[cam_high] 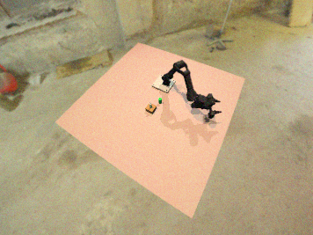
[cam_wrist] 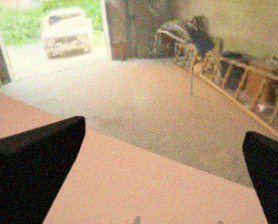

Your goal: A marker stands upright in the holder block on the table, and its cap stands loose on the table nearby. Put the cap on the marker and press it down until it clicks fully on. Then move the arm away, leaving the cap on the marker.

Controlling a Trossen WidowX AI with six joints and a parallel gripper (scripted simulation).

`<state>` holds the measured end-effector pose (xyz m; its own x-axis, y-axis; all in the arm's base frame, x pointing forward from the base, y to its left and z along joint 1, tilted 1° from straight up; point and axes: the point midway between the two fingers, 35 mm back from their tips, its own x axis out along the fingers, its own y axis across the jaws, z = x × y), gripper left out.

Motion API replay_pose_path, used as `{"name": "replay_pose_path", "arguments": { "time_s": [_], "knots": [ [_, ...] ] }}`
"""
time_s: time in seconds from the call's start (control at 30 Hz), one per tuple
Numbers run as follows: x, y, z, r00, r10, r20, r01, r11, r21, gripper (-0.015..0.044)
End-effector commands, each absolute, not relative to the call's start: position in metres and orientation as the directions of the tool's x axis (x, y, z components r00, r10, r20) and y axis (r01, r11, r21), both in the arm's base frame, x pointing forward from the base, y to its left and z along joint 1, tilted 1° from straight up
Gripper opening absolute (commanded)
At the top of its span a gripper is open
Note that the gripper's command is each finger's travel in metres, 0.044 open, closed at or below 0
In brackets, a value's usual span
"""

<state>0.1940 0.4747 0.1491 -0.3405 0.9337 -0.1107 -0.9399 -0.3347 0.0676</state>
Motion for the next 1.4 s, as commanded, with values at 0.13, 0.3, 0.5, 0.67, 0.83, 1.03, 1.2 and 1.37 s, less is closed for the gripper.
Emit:
{"name": "replay_pose_path", "arguments": {
  "time_s": [0.13, 0.3, 0.5, 0.67, 0.83, 1.03, 1.2, 1.37],
  "knots": [
    [0.24, 0.447, 0.148, -0.175, 0.961, -0.214, -0.978, -0.145, 0.147, 0.0269],
    [0.293, 0.391, 0.141, 0.041, 0.921, -0.387, -0.965, 0.137, 0.225, 0.0244],
    [0.322, 0.328, 0.133, 0.183, 0.818, -0.545, -0.895, 0.368, 0.252, 0.0244],
    [0.331, 0.277, 0.128, 0.25, 0.708, -0.66, -0.816, 0.521, 0.25, 0.0244],
    [0.329, 0.222, 0.123, 0.281, 0.577, -0.767, -0.722, 0.654, 0.228, 0.0244],
    [0.313, 0.158, 0.121, 0.265, 0.408, -0.874, -0.6, 0.779, 0.181, 0.0244],
    [0.288, 0.106, 0.122, 0.209, 0.265, -0.941, -0.501, 0.856, 0.13, 0.0244],
    [0.254, 0.059, 0.127, 0.117, 0.129, -0.985, -0.409, 0.91, 0.07, 0.0244]
  ]
}}
